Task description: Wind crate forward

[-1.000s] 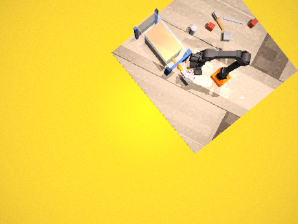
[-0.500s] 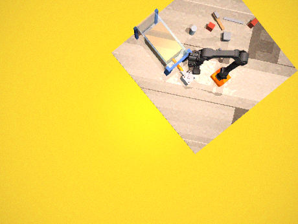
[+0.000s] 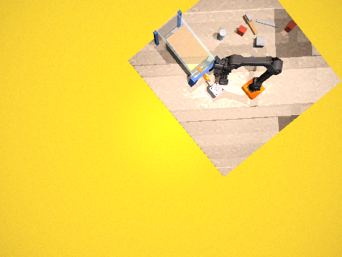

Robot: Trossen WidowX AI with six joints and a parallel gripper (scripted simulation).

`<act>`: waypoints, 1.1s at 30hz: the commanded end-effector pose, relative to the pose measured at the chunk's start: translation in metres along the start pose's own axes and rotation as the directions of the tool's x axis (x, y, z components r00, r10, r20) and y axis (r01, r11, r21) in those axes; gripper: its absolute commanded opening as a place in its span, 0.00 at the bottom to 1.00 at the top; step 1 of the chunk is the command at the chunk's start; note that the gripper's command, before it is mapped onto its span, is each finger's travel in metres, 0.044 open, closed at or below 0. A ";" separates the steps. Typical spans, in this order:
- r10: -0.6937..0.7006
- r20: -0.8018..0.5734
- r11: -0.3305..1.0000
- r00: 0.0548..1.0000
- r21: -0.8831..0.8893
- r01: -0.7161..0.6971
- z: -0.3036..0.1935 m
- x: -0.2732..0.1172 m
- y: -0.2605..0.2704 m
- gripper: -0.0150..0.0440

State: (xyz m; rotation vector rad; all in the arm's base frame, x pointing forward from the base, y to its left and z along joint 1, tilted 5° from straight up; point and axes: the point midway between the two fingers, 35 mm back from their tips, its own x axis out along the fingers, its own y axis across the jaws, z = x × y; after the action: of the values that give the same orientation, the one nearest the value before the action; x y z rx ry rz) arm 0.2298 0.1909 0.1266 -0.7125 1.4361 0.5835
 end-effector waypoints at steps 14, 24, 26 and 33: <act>0.000 0.029 1.000 1.000 -0.001 0.000 0.029 0.000 0.001 0.25; 0.000 0.030 1.000 1.000 -0.001 0.000 0.039 0.000 0.003 0.25; 0.000 0.030 1.000 1.000 -0.001 0.000 0.041 -0.001 0.004 0.25; 0.000 0.031 1.000 1.000 0.000 0.000 0.048 -0.001 0.006 0.25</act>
State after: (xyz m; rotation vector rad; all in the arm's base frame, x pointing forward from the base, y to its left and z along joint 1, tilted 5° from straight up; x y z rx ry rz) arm 0.2525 0.2183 0.1277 -0.7132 1.4229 0.5810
